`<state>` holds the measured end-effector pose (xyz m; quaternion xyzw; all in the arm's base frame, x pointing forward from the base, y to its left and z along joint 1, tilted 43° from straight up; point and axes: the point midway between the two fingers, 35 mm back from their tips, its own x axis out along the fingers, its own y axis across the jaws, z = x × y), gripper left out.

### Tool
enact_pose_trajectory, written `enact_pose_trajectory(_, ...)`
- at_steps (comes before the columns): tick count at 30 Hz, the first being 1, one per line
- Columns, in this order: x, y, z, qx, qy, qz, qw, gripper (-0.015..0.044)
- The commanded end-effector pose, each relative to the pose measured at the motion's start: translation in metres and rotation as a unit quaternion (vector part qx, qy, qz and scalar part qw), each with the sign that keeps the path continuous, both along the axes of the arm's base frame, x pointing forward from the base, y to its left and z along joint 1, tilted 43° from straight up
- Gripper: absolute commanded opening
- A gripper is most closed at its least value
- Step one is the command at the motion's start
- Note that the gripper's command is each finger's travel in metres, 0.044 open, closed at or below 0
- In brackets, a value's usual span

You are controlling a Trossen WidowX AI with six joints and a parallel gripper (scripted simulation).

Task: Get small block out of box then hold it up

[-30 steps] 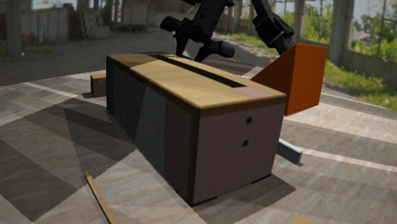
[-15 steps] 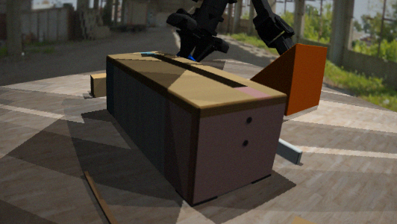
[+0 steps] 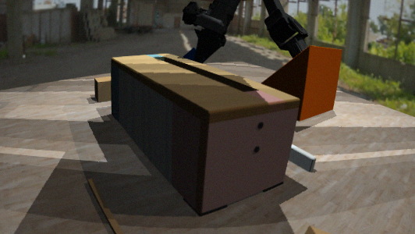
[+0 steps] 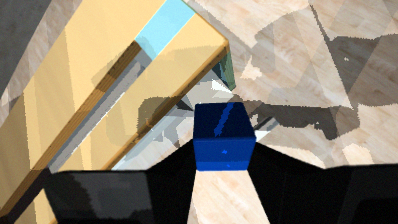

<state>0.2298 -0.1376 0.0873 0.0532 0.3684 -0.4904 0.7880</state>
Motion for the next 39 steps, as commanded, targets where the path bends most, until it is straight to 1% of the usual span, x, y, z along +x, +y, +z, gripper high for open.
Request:
enact_pose_trajectory(1, -0.001, 0.003, 0.003, -0.026, 0.063, 0.053, 0.996, 0.0)
enact_pose_trajectory(10, -0.003, 0.008, 0.007, -0.074, 0.194, 0.159, 0.965, 0.0)
enact_pose_trajectory(19, -0.005, 0.012, 0.011, -0.12, 0.32, 0.259, 0.903, 0.0)
enact_pose_trajectory(29, -0.007, 0.018, 0.015, -0.165, 0.45, 0.358, 0.801, 0.0)
enact_pose_trajectory(39, -0.01, 0.023, 0.02, -0.203, 0.564, 0.442, 0.667, 0.0)
